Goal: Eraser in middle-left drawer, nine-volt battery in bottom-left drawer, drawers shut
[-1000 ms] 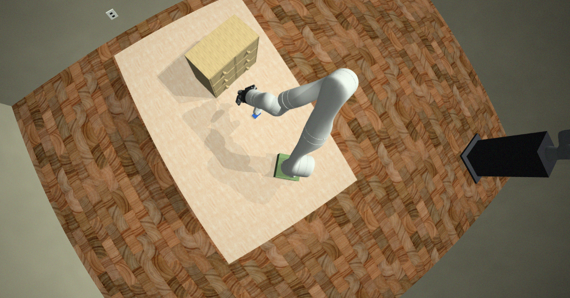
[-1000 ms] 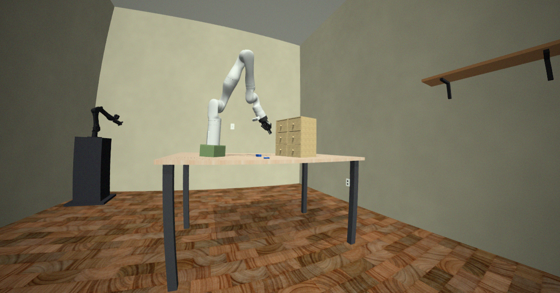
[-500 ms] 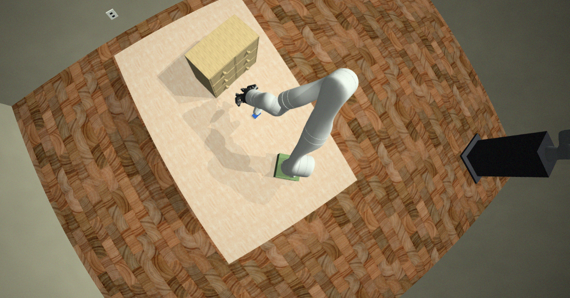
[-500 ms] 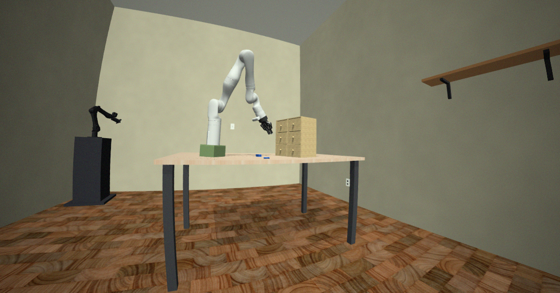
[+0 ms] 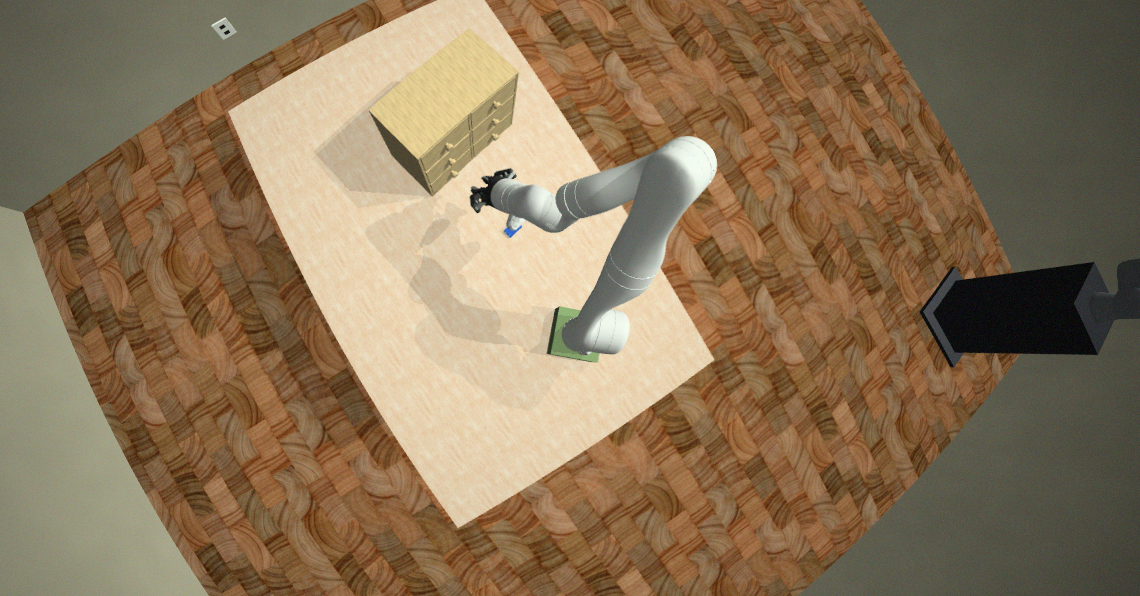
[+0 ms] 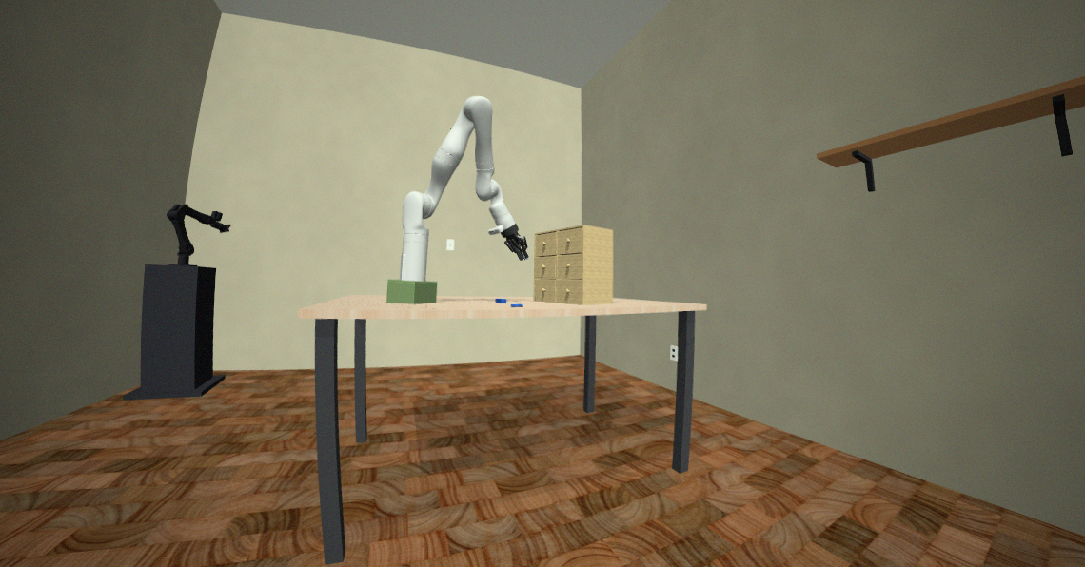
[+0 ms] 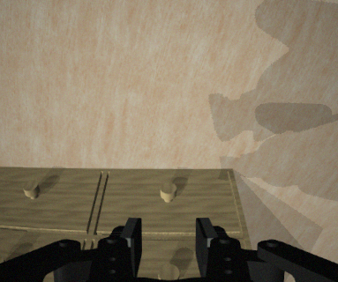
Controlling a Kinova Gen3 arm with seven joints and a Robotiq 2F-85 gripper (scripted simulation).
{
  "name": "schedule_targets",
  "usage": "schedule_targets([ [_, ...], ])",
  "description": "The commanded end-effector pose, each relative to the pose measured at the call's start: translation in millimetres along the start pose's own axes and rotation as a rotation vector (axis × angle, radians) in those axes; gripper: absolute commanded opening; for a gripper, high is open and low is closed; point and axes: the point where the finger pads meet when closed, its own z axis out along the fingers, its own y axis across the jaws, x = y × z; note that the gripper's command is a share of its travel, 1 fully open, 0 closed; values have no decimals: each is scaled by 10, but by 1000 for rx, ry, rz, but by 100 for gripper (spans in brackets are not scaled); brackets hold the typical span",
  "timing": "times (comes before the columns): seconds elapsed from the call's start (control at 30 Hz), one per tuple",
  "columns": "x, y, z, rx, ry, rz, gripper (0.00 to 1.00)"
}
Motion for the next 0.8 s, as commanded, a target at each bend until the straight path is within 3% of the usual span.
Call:
schedule_targets([
  [0.0, -4, 0, 4, 0, -1, 0, 33],
  [0.37, 23, 0, 170, 0, -1, 0, 33],
  [0.77, 121, 0, 776, 0, -1, 0, 33],
])
